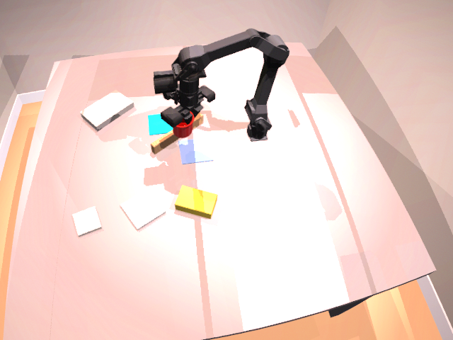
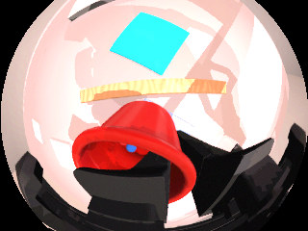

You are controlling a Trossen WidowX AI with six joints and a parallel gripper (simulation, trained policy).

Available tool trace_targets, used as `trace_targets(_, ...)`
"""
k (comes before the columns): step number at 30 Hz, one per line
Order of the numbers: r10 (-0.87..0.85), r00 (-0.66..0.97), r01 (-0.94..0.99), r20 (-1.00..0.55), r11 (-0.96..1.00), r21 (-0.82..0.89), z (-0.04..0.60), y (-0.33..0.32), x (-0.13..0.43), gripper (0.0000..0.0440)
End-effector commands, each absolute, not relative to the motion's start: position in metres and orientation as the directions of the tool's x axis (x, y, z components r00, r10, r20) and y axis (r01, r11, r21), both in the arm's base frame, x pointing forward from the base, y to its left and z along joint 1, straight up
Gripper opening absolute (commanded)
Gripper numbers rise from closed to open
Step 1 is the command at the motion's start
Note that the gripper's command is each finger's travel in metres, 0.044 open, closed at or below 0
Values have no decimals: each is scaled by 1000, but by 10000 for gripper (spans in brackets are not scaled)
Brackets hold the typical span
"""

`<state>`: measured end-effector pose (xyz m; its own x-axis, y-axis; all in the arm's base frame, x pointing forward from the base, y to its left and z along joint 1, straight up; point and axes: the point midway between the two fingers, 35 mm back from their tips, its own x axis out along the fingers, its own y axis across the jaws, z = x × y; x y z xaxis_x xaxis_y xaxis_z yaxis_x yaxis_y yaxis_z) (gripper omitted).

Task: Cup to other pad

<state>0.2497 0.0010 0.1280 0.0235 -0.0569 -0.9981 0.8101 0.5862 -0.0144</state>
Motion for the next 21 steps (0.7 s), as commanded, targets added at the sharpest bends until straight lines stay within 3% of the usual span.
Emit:
trace_targets(1, -55, 64, 826, -996, 563, 22, 138, -5, 256, 0)
trace_targets(21, -118, 198, 891, -973, 436, 128, 141, -67, 298, 0)
